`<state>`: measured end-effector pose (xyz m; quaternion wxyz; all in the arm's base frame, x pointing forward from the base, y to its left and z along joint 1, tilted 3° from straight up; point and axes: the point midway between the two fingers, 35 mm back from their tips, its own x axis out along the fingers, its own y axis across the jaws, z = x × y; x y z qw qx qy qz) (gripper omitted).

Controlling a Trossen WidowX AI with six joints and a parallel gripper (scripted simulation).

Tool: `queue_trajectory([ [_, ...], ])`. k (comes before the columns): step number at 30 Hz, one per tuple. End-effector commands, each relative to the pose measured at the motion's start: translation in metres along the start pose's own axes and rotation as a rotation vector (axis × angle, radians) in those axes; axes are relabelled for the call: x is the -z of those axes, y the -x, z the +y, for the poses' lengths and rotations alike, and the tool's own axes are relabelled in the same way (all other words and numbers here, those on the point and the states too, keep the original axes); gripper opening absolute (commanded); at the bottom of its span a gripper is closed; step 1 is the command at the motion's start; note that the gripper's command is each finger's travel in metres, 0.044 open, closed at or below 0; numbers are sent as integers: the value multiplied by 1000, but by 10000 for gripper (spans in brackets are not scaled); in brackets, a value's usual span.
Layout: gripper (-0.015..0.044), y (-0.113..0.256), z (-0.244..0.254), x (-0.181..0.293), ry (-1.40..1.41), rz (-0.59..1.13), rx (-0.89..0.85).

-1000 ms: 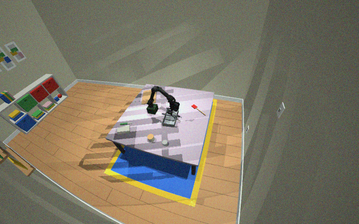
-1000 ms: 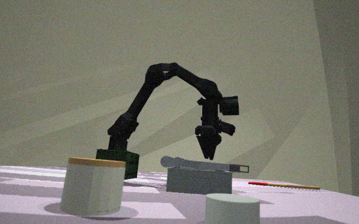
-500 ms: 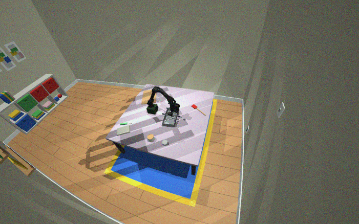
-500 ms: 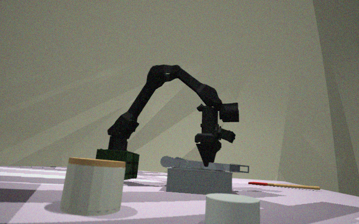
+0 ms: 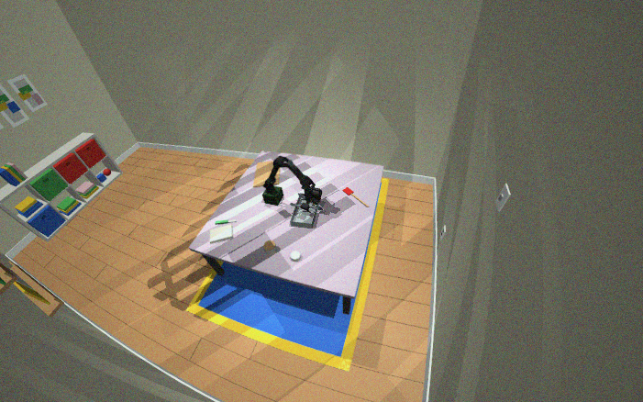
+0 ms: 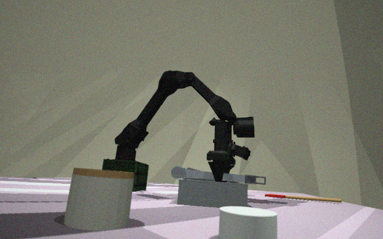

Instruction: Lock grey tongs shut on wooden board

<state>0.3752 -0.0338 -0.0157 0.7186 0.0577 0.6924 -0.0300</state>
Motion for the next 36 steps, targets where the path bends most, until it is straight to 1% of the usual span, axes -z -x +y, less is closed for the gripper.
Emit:
queue_trajectory([
  [1,440,-11,1,5,-7,17,-5],
  [10,440,-15,1,6,-7,17,-5],
  [13,361,-11,0,3,0,7,0],
  [36,208,-11,0,3,0,7,0],
])
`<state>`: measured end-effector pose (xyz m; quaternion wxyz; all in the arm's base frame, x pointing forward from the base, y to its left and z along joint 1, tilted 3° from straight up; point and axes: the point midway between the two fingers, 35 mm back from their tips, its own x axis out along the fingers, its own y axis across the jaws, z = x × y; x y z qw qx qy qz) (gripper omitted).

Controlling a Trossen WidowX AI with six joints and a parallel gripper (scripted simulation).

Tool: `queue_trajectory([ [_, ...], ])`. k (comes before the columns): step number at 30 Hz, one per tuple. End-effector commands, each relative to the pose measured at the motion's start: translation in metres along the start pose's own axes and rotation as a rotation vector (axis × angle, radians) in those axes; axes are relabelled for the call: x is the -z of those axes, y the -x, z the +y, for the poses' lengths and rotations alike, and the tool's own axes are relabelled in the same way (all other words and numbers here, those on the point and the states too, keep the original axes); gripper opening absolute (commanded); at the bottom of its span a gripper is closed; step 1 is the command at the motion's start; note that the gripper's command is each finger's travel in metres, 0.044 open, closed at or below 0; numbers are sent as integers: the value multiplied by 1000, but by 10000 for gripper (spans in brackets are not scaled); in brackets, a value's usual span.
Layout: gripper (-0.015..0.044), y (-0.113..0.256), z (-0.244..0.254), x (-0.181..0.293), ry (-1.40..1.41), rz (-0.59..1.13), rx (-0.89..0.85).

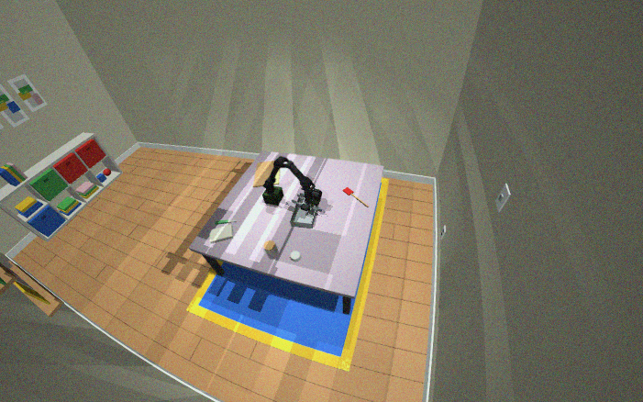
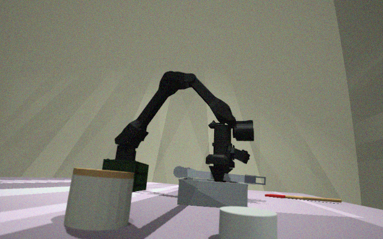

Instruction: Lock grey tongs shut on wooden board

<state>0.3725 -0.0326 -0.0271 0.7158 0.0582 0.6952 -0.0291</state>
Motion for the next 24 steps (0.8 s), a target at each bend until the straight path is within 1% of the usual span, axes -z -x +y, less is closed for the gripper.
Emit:
queue_trajectory([
  [1,201,0,0,0,-1,-1,2],
  [24,48,0,0,0,-1,-1,2],
])
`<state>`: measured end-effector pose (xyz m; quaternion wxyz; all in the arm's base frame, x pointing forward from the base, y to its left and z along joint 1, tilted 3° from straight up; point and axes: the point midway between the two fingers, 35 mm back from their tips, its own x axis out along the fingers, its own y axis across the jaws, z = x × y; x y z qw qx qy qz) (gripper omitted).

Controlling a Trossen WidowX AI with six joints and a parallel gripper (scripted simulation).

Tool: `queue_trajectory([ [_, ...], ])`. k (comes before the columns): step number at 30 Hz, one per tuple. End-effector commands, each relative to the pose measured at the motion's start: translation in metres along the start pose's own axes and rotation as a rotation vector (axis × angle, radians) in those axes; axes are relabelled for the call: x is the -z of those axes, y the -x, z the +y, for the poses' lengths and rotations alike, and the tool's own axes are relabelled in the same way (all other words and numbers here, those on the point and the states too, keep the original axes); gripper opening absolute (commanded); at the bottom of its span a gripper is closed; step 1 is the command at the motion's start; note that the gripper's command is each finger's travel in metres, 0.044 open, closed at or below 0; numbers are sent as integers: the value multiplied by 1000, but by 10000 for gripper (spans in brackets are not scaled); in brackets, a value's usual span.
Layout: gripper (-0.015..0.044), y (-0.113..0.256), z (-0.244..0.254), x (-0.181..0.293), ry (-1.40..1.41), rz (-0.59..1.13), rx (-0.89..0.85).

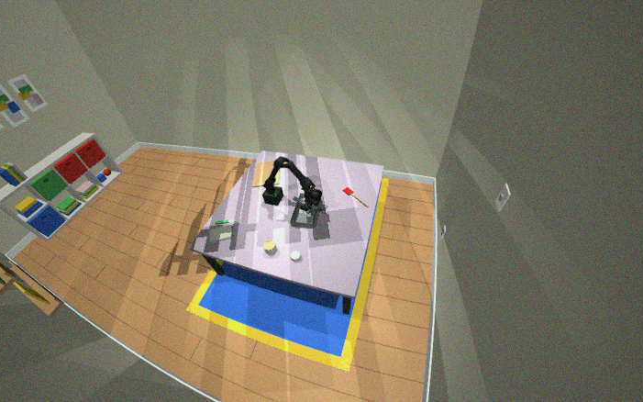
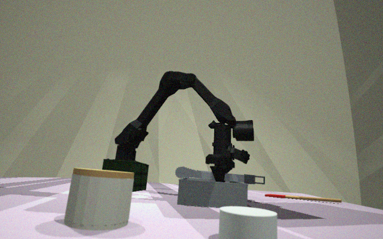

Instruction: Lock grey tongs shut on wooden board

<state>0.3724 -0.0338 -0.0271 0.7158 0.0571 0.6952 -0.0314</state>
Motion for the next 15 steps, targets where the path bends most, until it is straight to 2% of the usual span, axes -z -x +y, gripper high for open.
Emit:
queue_trajectory([
  [1,41,0,1,0,1,-1,-3],
  [5,15,0,1,0,1,-1,-3],
  [11,-143,0,1,0,1,-1,-3],
  [15,-150,0,1,0,1,-1,-3],
])
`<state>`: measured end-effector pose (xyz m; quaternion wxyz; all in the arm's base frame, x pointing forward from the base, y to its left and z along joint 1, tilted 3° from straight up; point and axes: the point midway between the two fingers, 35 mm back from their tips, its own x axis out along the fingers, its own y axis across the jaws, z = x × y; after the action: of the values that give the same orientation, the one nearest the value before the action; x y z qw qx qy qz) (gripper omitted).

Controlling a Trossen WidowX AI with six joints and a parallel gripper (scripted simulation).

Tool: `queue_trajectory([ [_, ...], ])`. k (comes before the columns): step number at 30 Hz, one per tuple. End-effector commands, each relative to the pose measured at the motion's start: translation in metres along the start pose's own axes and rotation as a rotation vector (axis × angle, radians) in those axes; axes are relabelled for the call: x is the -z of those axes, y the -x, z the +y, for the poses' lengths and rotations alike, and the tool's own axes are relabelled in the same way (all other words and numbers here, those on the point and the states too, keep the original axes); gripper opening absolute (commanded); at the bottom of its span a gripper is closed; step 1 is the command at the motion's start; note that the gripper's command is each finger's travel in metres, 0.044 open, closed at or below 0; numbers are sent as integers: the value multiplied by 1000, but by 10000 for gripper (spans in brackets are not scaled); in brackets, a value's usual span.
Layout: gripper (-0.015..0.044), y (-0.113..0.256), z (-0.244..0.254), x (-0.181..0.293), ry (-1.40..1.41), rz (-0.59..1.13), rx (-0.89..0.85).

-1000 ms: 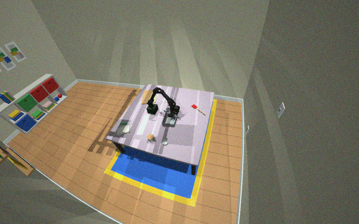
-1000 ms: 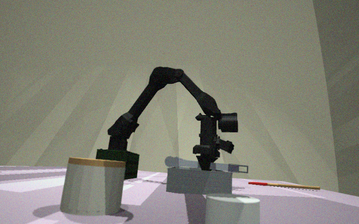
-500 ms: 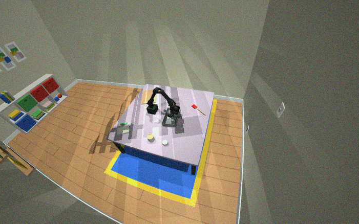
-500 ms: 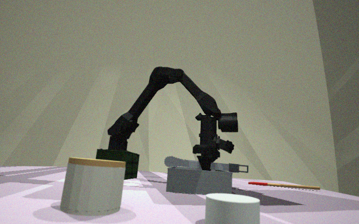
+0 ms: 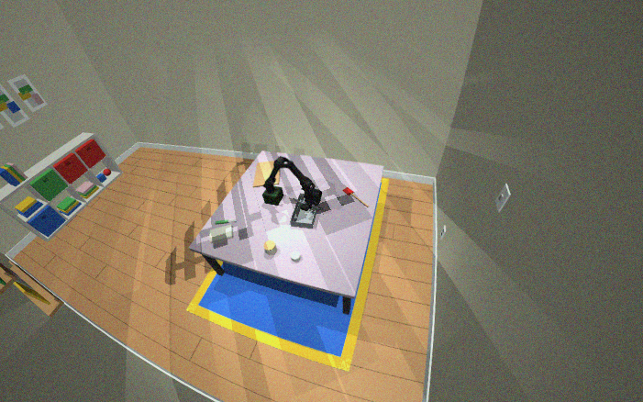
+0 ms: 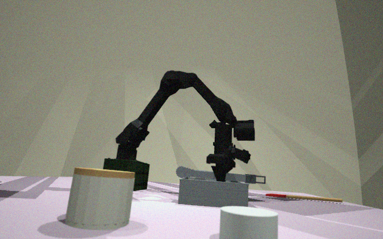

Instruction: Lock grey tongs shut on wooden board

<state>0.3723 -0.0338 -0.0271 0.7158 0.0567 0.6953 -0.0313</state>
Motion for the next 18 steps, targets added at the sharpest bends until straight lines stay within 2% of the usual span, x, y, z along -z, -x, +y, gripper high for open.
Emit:
queue_trajectory([
  [1,-150,3,1,-1,0,0,-4],
  [5,-150,37,0,-6,-2,2,-5],
  [11,-150,124,-1,-3,-6,8,-8],
  [18,-150,127,-1,-2,-6,9,-8],
])
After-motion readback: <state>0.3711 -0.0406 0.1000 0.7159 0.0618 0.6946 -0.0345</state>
